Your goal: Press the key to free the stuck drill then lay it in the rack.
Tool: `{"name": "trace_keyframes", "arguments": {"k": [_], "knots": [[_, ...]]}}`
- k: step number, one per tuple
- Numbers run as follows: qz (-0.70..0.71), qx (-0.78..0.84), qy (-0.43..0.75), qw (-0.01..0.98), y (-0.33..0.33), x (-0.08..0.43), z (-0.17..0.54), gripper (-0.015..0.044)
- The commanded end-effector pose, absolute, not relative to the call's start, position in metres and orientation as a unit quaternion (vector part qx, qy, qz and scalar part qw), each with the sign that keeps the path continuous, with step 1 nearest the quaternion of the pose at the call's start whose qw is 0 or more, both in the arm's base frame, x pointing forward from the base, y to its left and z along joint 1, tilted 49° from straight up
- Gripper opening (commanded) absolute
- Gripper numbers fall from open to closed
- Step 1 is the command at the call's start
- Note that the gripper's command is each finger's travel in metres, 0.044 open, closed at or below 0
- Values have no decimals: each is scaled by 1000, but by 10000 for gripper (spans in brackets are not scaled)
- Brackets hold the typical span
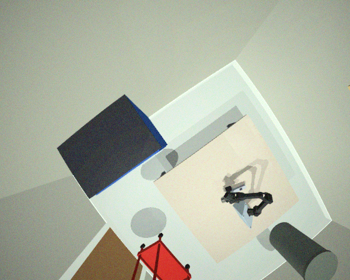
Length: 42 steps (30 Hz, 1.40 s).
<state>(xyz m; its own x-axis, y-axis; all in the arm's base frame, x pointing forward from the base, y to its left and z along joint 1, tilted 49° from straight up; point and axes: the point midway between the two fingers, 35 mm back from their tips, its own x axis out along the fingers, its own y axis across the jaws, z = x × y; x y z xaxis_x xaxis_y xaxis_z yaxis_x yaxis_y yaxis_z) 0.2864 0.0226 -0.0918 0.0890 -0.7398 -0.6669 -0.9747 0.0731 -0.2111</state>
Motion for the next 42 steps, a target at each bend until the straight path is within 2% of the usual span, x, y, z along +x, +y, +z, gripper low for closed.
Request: {"name": "trace_keyframes", "arguments": {"k": [1,7,42], "knots": [[175,-657,652,335,23,286,-92,151],[175,-657,652,335,23,286,-92,0],[175,-660,650,332,48,294,-115,0]]}}
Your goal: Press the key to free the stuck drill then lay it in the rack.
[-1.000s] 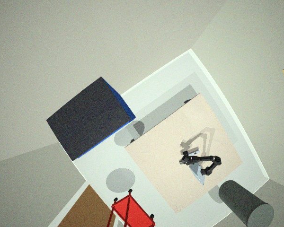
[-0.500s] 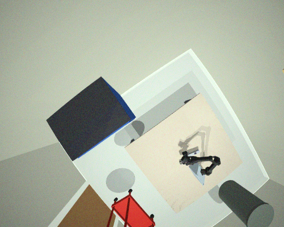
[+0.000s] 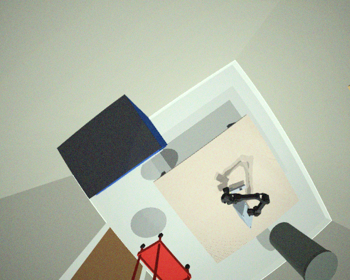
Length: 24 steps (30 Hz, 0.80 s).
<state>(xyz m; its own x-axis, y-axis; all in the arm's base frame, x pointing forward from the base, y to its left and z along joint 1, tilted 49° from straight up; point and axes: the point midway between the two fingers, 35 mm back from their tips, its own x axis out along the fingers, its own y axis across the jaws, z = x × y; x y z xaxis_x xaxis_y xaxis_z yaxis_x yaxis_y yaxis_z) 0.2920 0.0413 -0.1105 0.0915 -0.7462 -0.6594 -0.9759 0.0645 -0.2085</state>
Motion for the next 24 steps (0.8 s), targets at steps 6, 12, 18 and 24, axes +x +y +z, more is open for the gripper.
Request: {"name": "trace_keyframes", "arguments": {"k": [6,12,18,24], "knots": [[175,-660,650,333,55,295,-121,0],[174,-661,651,330,50,295,-119,105],[174,-661,651,330,50,295,-119,263],[175,-660,650,332,47,294,-118,420]]}}
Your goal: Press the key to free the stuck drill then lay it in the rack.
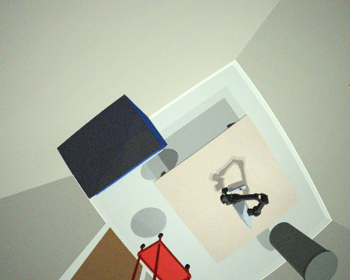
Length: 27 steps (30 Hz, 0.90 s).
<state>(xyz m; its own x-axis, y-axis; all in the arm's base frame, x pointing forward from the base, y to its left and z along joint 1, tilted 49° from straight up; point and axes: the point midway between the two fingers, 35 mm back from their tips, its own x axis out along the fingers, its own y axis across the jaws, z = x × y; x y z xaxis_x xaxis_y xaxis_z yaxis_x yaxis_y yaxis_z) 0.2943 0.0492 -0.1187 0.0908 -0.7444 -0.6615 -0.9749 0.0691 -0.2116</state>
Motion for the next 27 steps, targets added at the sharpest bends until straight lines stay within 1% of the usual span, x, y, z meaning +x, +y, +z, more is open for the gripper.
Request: {"name": "trace_keyframes", "arguments": {"k": [1,27], "knots": [[175,-660,650,332,47,294,-117,440],[175,-660,651,332,36,292,-113,440]]}}
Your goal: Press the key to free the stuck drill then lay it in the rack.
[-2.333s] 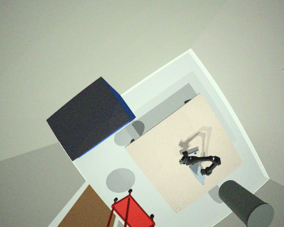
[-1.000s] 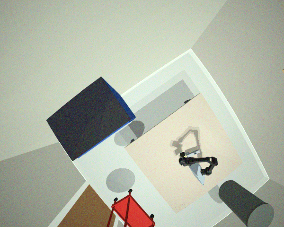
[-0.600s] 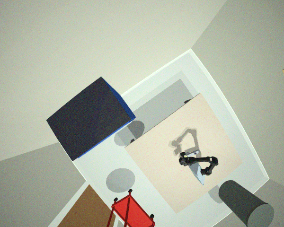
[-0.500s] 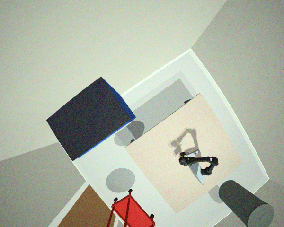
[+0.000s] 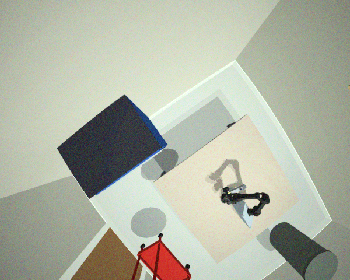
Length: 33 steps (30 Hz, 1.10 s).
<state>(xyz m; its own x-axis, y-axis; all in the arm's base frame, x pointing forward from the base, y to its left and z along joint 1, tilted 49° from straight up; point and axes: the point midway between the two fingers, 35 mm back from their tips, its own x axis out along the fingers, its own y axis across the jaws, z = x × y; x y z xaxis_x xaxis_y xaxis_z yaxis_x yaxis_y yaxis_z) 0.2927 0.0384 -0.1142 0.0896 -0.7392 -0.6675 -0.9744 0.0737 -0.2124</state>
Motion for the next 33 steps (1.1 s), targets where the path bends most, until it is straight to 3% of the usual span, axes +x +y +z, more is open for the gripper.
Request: {"name": "trace_keyframes", "arguments": {"k": [1,8,25,33], "knots": [[175,-660,651,332,36,292,-113,440],[175,-660,651,332,33,292,-111,440],[175,-658,651,335,36,292,-113,0],[175,-660,651,333,37,292,-112,0]]}}
